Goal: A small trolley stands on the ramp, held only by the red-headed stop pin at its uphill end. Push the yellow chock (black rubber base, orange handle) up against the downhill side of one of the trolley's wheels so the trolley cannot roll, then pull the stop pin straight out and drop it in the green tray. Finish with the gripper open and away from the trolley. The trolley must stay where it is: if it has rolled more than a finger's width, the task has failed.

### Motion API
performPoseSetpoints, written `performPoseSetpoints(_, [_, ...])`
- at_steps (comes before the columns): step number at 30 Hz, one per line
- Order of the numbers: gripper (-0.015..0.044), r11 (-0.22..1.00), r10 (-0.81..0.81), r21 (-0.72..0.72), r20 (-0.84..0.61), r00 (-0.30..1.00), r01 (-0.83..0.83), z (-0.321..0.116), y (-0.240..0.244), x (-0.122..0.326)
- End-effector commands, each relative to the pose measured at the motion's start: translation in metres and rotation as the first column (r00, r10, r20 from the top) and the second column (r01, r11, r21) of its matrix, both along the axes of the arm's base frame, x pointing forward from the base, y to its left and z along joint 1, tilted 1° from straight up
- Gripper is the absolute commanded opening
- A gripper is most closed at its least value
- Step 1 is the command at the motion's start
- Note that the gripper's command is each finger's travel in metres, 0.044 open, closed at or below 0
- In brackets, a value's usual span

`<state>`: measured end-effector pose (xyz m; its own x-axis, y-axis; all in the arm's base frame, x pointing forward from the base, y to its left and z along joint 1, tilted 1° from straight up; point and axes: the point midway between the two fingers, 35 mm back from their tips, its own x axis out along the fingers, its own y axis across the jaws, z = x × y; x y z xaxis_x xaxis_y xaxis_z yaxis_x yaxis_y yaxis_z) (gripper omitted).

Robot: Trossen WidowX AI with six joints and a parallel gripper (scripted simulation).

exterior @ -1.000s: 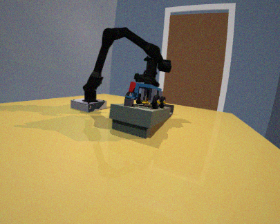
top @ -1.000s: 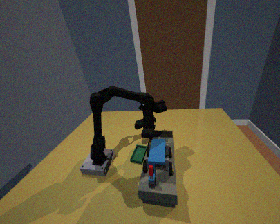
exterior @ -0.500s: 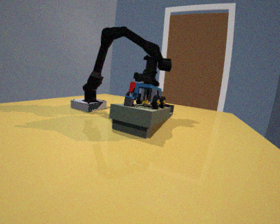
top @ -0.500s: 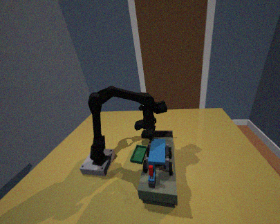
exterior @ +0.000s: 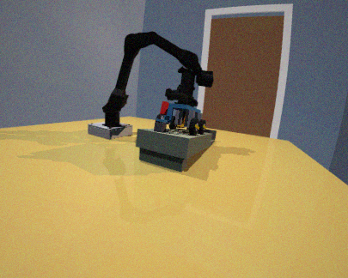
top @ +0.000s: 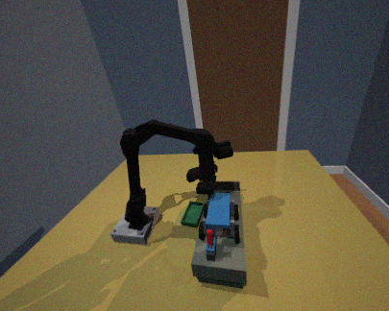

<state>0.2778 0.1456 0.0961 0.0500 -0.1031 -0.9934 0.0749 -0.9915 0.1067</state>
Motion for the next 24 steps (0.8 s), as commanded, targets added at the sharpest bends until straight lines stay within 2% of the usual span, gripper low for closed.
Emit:
performPoseSetpoints(1, [0.0, 1.0, 0.005, -0.008, -0.004, 1.0, -0.005, -0.0001, -0.005, -0.0003])
performPoseSetpoints(11, [0.0, 1.0, 0.002, 0.002, 0.0, 1.0, -0.002, 0.0004, -0.0009, 0.0002])
performPoseSetpoints(18, [0.0184, 1.0, 0.002, 0.002, 0.0, 1.0, -0.002, 0.0004, -0.0009, 0.0002])
performPoseSetpoints(24, [0.019, 1.0, 0.003, -0.002, -0.002, 1.0, -0.003, 0.0094, 0.0004, -0.0002])
